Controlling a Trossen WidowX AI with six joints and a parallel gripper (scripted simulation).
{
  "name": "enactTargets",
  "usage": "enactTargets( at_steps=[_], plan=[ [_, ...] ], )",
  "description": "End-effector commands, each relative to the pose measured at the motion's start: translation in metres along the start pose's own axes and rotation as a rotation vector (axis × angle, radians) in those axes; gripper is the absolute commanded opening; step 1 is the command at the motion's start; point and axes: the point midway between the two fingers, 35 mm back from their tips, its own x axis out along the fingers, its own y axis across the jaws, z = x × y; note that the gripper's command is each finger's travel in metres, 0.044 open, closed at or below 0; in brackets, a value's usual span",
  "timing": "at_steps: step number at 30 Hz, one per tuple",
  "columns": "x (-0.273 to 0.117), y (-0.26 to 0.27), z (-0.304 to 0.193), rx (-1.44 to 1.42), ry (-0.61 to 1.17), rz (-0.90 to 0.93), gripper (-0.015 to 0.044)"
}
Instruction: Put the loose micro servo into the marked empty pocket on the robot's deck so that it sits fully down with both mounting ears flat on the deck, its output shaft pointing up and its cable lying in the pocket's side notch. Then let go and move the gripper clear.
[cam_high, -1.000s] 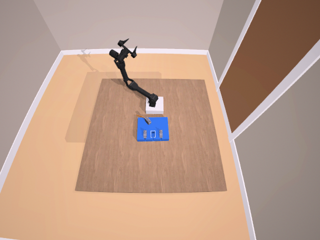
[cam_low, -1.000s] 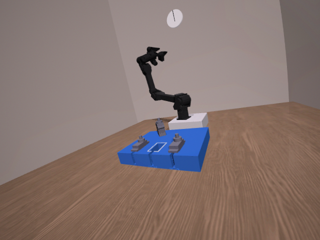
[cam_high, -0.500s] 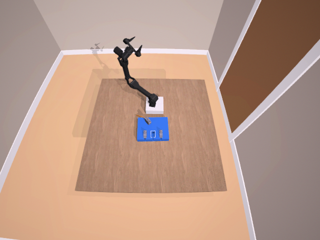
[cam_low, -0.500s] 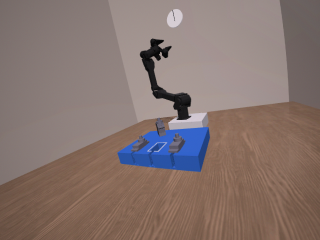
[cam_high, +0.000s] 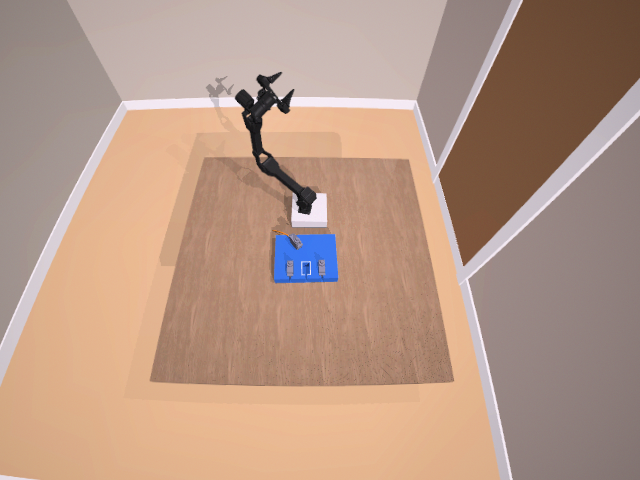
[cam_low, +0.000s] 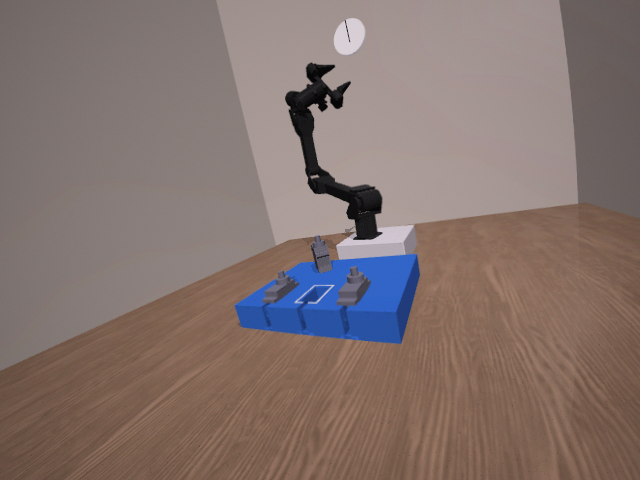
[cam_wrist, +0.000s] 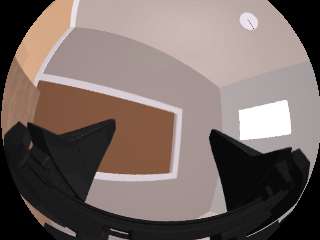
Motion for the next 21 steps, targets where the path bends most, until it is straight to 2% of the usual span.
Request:
enactTargets(
  at_steps=[1, 11, 21],
  plan=[
    [0.011, 0.004, -0.023, 0.079, 0.061, 0.008, 0.0440],
    [0.022, 0.011, -0.053, 0.196, 0.142, 0.010, 0.0440],
    [0.037, 0.030, -0.110, 0.451, 0.305, 0.001, 0.0440]
  ],
)
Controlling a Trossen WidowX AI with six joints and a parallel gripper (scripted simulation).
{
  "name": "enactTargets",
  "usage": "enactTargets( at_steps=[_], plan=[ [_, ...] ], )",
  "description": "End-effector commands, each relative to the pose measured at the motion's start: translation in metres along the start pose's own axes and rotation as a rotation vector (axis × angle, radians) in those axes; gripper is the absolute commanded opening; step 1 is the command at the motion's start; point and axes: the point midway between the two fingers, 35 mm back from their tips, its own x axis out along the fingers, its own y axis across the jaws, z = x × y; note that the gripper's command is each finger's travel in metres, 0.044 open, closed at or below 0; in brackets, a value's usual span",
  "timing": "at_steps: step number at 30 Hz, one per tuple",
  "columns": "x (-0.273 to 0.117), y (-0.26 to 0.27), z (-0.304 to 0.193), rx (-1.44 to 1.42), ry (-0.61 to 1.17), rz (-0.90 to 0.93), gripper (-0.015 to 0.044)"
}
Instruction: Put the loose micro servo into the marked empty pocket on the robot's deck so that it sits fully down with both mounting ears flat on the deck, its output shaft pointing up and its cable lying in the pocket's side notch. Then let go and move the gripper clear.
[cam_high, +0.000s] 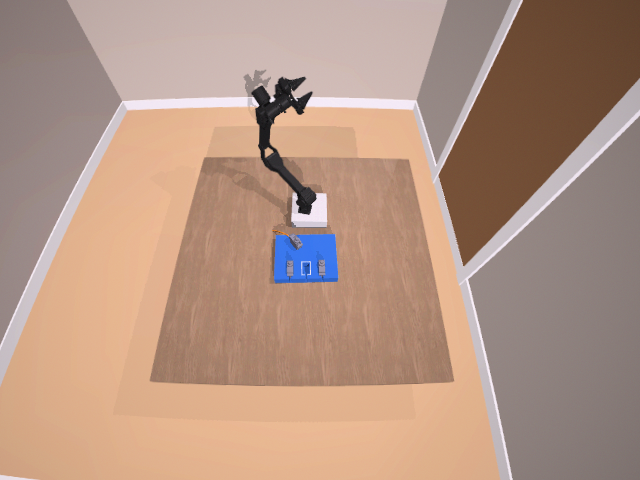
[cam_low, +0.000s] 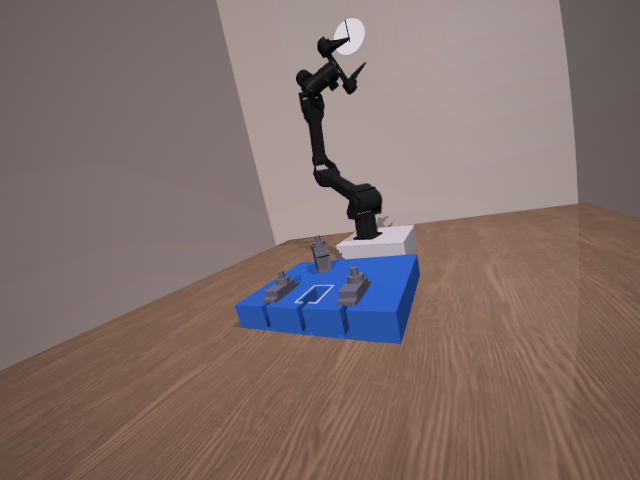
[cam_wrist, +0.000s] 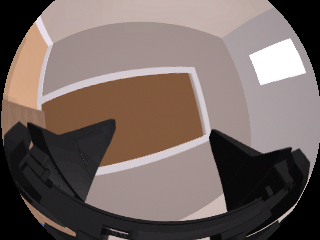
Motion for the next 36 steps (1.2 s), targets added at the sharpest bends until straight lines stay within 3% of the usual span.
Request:
enactTargets(
  at_steps=[1, 18, 36],
  plan=[
    [0.011, -0.001, -0.025, 0.099, 0.069, -0.009, 0.0440],
    [0.027, -0.001, -0.074, 0.259, 0.221, -0.062, 0.0440],
    [0.035, 0.005, -0.172, 0.623, 0.501, -0.202, 0.0440]
  ],
)
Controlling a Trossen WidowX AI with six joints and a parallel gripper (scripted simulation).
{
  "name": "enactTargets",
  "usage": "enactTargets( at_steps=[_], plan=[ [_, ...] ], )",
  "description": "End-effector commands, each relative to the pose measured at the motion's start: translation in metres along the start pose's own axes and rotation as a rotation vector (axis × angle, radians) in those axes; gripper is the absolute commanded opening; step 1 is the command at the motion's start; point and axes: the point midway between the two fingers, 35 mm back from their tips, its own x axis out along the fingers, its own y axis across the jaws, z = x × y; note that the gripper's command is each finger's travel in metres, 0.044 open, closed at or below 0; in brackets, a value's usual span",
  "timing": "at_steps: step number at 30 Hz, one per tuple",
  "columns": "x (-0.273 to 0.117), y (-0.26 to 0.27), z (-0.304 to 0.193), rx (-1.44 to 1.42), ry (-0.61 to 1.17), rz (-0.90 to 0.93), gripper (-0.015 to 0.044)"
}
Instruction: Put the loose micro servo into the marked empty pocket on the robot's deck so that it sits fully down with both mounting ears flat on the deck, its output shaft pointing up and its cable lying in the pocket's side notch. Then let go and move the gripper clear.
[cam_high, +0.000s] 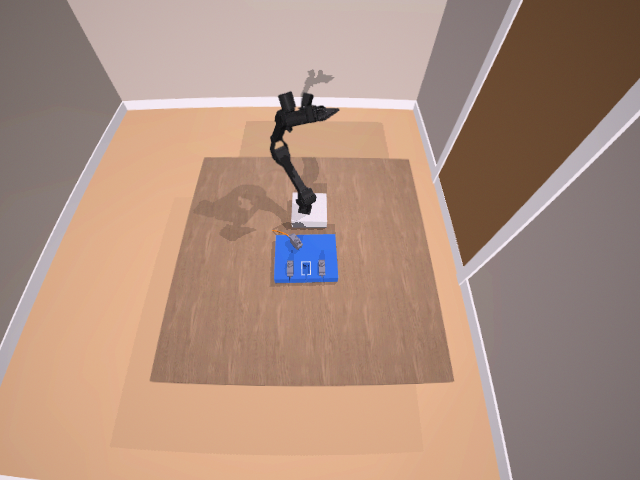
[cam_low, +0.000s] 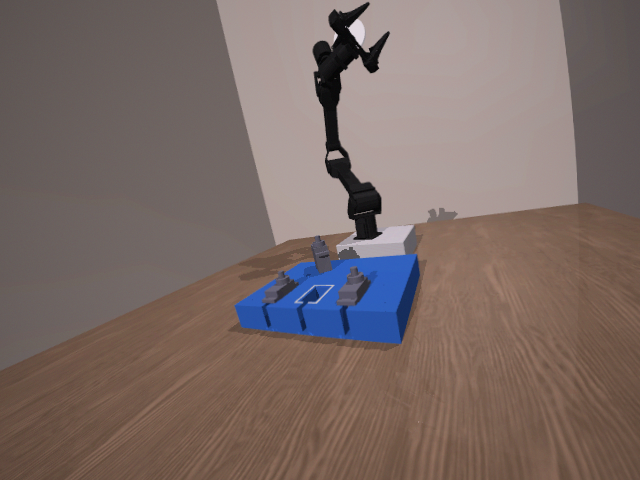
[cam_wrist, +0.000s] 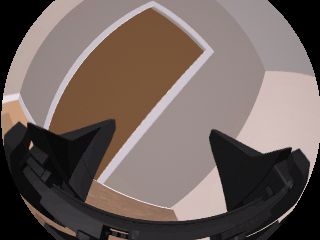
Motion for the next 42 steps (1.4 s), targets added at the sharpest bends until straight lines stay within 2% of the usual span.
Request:
enactTargets(
  at_steps=[1, 22, 42],
  plan=[
    [0.011, -0.012, -0.022, 0.085, 0.067, -0.047, 0.0440],
    [0.035, -0.062, -0.130, 0.583, 0.347, -0.325, 0.0440],
    [0.016, -0.097, -0.240, 1.106, 0.533, -0.709, 0.0440]
  ],
)
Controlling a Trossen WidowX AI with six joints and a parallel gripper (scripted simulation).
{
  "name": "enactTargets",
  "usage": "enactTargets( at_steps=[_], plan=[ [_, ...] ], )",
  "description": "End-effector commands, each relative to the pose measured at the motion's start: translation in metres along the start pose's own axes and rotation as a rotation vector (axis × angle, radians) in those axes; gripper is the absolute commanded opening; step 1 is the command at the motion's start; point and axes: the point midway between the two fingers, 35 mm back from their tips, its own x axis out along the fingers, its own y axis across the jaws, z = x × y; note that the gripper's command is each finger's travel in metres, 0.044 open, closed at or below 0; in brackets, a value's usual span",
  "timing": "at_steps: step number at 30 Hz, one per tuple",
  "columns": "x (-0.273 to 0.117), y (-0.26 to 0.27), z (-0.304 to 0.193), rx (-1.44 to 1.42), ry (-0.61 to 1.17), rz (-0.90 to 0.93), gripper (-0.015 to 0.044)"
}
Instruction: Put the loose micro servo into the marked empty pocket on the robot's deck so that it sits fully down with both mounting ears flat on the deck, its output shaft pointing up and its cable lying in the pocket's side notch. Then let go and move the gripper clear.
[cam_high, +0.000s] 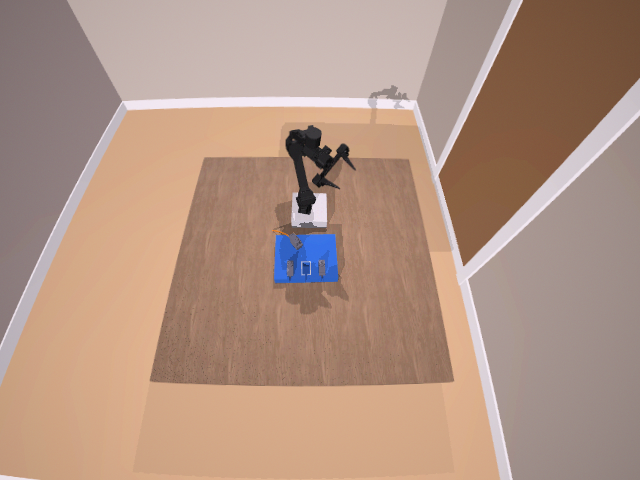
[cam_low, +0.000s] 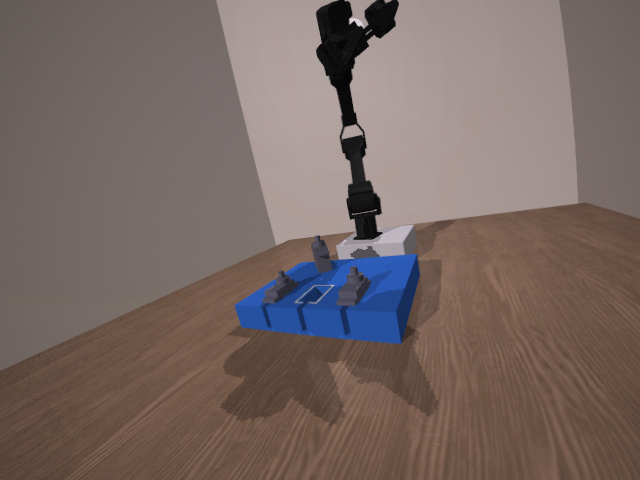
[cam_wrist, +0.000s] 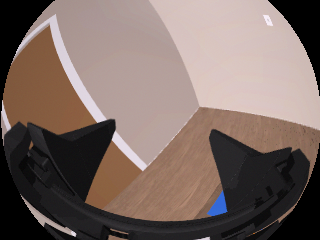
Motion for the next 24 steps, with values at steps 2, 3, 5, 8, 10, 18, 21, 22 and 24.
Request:
enactTargets(
  at_steps=[2, 3, 5, 8, 10, 18, 21, 22, 24],
  plan=[
    [0.011, -0.023, -0.005, 0.127, 0.023, -0.083, 0.0440],
    [0.013, -0.028, -0.007, 0.156, 0.028, -0.101, 0.0440],
    [0.017, -0.038, -0.009, 0.213, 0.036, -0.137, 0.0440],
    [0.023, -0.053, -0.014, 0.300, 0.045, -0.192, 0.0440],
    [0.026, -0.064, -0.017, 0.357, 0.050, -0.229, 0.0440],
    [0.034, -0.104, -0.031, 0.583, 0.055, -0.380, 0.0440],
    [0.036, -0.119, -0.037, 0.669, 0.052, -0.437, 0.0440],
    [0.036, -0.124, -0.040, 0.697, 0.050, -0.456, 0.0440],
    [0.037, -0.133, -0.044, 0.753, 0.045, -0.495, 0.0440]
  ],
)
